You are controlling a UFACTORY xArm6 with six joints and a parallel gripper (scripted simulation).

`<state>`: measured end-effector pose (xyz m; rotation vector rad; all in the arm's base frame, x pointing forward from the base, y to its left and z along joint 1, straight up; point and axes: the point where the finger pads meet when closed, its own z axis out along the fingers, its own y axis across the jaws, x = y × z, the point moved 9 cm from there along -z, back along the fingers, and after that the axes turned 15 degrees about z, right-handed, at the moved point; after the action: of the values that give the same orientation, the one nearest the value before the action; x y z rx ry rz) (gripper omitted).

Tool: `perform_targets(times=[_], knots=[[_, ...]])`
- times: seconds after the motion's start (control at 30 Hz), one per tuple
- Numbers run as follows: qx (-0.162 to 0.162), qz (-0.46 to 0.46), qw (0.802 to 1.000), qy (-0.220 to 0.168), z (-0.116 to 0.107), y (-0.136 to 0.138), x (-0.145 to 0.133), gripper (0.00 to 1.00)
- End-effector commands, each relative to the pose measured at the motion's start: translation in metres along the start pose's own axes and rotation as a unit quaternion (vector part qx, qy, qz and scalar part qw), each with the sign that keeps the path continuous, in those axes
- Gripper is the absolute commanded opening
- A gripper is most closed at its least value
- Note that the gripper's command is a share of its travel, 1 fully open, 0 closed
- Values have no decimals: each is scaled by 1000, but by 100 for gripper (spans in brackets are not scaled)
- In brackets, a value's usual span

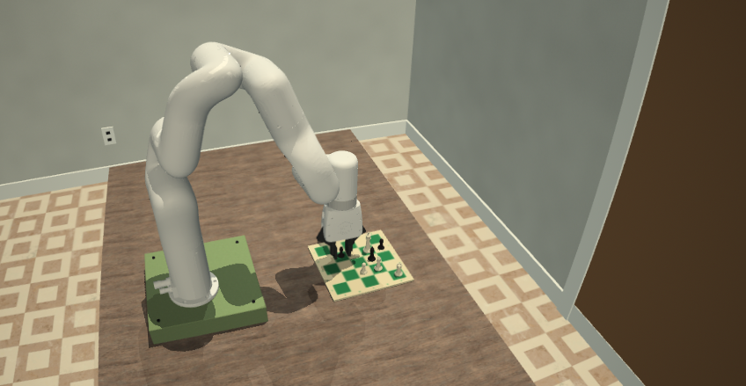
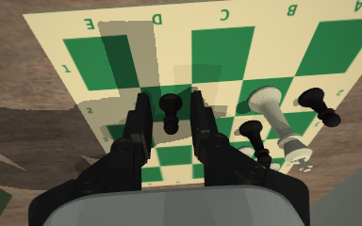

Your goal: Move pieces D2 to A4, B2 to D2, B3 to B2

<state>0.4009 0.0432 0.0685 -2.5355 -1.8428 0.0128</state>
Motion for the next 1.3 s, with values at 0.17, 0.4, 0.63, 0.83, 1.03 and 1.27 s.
perform_targets(times=[0.17,0.4,0.63,0.83,1.03,1.27], knots=[[-2,0,1000,1,-1,1,0,34],[-2,0,1000,1,-1,1,0,34],[-2,0,1000,1,-1,1,0,34],[-2,0,1000,1,-1,1,0,34],[-2,0,1000,1,-1,1,0,34],[-2,0,1000,1,-1,1,0,0]])
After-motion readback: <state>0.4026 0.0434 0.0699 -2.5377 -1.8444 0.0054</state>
